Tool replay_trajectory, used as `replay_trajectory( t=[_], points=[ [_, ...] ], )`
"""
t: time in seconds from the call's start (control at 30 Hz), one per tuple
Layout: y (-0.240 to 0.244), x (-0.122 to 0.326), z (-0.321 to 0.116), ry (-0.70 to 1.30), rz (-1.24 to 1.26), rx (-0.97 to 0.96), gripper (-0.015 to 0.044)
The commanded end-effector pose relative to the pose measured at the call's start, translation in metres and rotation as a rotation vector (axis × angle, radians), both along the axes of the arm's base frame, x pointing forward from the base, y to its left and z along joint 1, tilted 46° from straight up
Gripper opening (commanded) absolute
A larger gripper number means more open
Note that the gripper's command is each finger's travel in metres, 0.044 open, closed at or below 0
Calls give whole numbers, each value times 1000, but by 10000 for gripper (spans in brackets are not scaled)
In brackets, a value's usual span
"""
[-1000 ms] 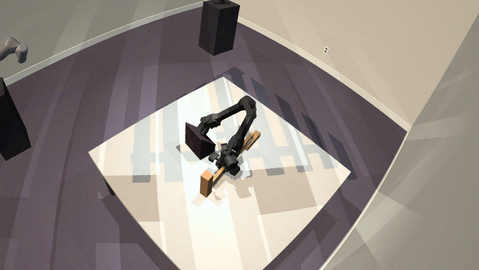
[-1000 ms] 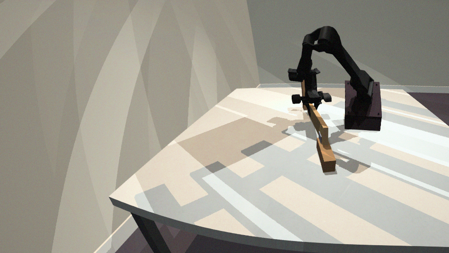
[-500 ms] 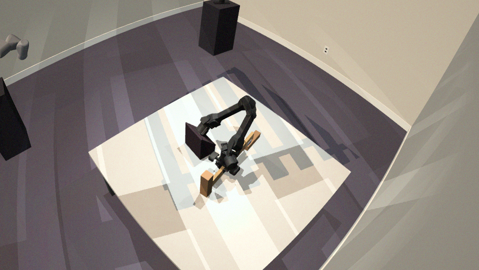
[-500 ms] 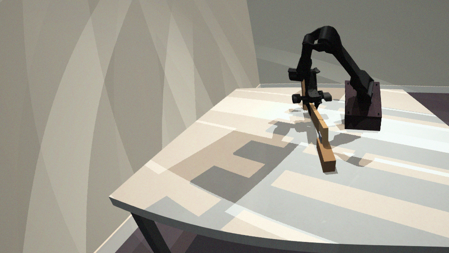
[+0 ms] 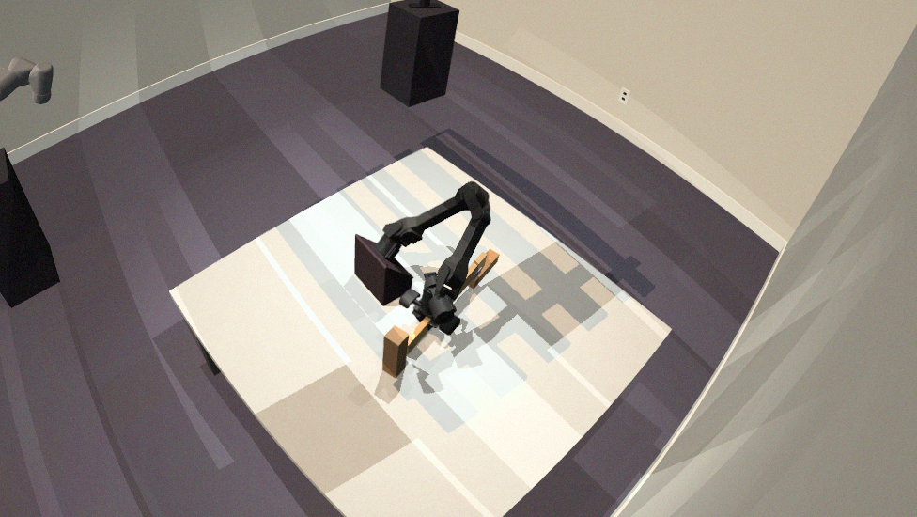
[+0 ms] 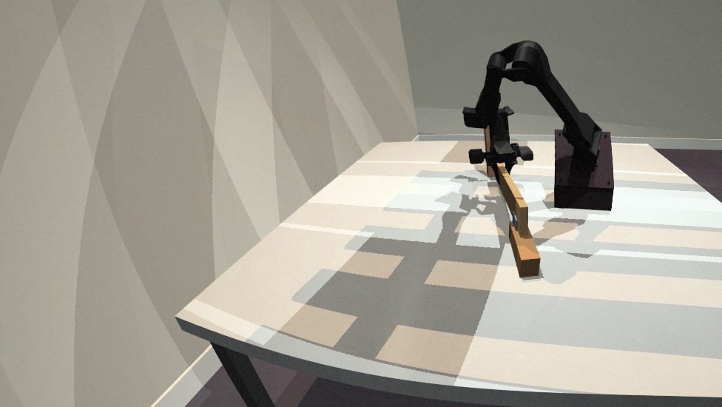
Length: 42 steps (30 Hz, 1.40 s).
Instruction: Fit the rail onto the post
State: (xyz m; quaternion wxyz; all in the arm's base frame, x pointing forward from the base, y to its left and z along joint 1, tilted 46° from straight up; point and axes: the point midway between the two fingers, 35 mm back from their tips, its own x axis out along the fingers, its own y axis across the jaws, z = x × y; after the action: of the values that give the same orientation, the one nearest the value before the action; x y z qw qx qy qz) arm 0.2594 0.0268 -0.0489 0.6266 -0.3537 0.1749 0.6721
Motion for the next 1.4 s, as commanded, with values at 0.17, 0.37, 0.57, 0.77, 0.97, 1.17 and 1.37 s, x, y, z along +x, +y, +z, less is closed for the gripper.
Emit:
replay_trajectory(
  t=[0.17,0.37,0.57,0.77,0.97,1.17,1.37],
  points=[
    [-6,3,6,-11,-8,0,0],
    [-8,3,8,-11,-8,0,0],
    [-10,3,10,-11,-8,-1,0],
    [-13,3,12,-11,-8,-1,0],
    [-15,3,14,-11,-8,-1,0],
    [-17,2,16,-11,-8,-1,0],
    [-19,2,18,-11,-8,-1,0]
  ],
)
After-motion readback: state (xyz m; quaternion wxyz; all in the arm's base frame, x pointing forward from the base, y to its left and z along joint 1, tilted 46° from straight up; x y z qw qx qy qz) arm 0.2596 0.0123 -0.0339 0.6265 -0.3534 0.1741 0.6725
